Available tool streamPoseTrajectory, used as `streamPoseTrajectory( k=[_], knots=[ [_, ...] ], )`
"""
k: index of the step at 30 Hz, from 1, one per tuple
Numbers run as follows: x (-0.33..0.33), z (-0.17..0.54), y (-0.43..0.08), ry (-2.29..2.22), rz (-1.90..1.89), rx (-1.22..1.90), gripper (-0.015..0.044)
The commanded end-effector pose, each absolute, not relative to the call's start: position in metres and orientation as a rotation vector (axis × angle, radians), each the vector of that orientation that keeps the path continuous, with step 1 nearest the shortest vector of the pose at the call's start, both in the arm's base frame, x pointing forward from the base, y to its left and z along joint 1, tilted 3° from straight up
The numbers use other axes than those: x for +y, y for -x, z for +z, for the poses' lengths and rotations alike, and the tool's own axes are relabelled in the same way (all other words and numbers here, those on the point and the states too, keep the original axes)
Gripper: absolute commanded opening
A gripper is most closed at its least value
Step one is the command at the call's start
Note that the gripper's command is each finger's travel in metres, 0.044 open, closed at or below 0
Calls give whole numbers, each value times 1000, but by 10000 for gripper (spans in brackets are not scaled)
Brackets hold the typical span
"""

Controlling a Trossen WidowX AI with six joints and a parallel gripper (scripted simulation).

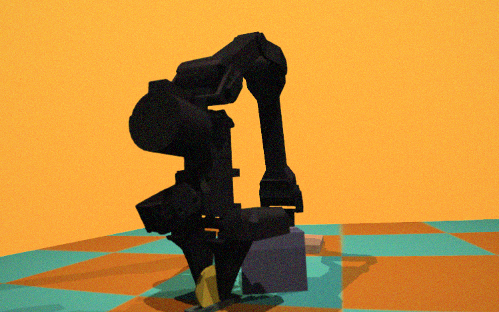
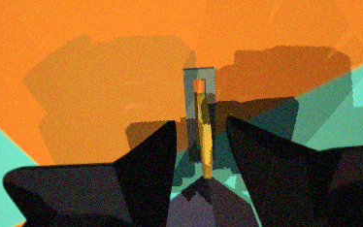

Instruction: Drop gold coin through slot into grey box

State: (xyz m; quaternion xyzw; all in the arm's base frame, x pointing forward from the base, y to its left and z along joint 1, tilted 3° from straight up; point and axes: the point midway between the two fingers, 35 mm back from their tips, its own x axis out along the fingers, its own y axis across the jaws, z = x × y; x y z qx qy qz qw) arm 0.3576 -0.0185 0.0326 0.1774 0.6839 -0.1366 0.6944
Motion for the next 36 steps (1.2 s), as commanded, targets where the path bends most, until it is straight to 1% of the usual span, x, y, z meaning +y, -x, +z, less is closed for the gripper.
streamPoseTrajectory(
  k=[1, 5, 6, 16, 36],
  knots=[
    [-19, 29, -357, -397, -311, 1529, 108],
    [-19, 29, -357, -397, -311, 1529, 3],
    [-19, 29, -357, -397, -311, 1529, 0],
    [-19, 31, -358, -397, -311, 1529, 0],
    [-22, 81, -360, -397, -311, 1528, 0]
  ],
)
